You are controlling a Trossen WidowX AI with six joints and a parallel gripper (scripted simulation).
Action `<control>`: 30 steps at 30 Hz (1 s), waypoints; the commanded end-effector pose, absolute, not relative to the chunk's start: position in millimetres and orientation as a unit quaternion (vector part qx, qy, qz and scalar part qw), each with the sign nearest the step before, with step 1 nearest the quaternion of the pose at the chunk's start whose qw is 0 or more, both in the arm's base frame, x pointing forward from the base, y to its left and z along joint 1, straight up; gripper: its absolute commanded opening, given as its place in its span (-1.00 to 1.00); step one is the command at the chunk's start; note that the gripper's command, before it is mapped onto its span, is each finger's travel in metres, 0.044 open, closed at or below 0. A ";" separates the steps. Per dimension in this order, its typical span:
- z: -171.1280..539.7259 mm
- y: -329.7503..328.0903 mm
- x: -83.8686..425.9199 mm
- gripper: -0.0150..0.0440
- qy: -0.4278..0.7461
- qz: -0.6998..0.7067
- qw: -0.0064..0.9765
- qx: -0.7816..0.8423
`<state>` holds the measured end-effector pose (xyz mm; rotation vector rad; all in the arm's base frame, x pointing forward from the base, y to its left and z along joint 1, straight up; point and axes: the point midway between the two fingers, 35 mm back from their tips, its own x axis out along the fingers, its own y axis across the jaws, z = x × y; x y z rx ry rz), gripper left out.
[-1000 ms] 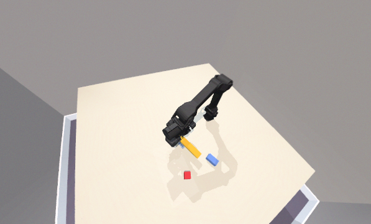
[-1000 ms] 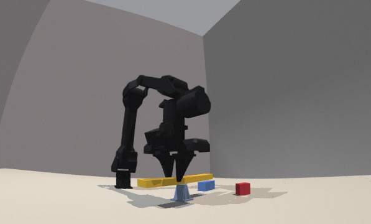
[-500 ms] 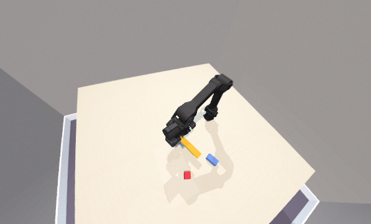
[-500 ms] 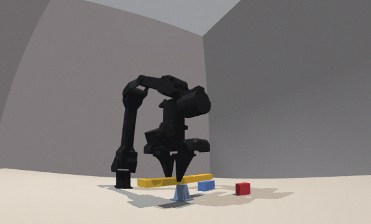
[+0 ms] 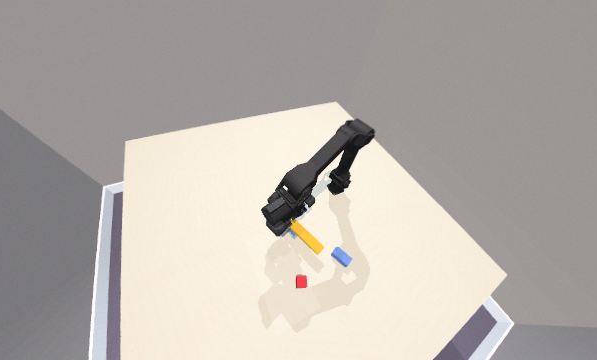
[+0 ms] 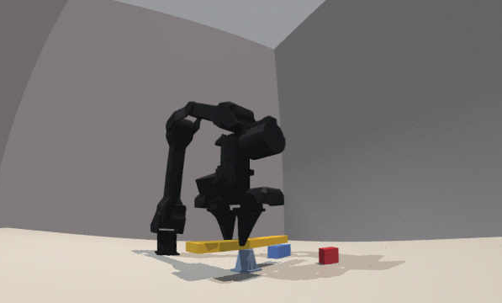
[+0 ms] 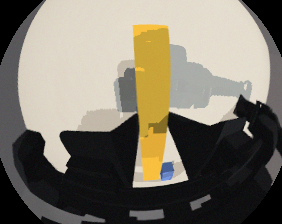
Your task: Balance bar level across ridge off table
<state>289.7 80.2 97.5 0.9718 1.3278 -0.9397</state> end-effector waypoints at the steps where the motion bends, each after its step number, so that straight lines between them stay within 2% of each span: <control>1: 97.5 80.2 289.7 -0.49 0.569 -0.403 0.584 0.416; 28: 97.5 80.2 289.7 -0.49 0.569 -0.403 0.584 0.416; 30: 97.5 80.2 289.7 -0.31 0.569 -0.403 0.584 0.416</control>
